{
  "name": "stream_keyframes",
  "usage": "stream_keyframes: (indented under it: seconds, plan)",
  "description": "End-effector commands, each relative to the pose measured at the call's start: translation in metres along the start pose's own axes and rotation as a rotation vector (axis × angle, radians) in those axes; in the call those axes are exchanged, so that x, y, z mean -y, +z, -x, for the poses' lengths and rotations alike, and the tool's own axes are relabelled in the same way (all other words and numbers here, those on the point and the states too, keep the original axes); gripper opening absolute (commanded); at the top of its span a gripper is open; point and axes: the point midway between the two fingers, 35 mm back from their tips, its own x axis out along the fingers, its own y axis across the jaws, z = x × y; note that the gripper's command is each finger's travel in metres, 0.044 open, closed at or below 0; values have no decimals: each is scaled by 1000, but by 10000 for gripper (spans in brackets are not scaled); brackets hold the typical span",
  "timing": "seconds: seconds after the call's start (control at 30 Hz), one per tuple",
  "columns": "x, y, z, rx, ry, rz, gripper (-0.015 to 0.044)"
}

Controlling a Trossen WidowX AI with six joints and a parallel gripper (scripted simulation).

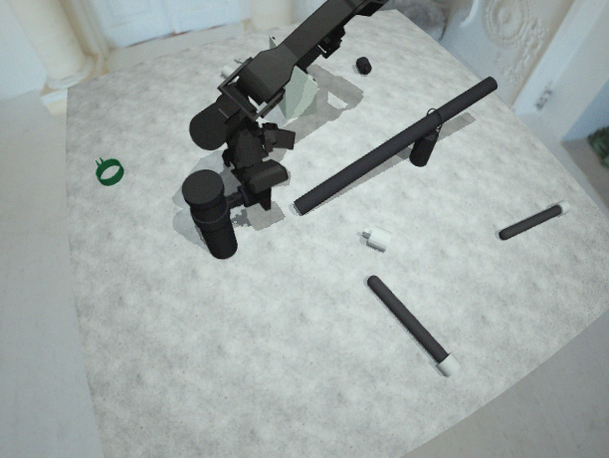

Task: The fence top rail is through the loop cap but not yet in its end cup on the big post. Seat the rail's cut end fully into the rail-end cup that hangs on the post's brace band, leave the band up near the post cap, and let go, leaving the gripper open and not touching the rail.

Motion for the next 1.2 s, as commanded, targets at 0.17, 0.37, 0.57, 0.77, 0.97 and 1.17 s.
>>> stream_keyframes:
  seconds: [0.17,0.37,0.57,0.77,0.97,1.17]
  plan:
    - [-1,0,0,4,0,5,0]
    - [-1,0,0,4,0,5,0]
    - [-1,0,0,4,0,5,131]
    - [0,1,2,4,0,5,289]
    - [8,14,13,2,-1,2,440]
    - [16,32,29,-1,-2,-1,440]
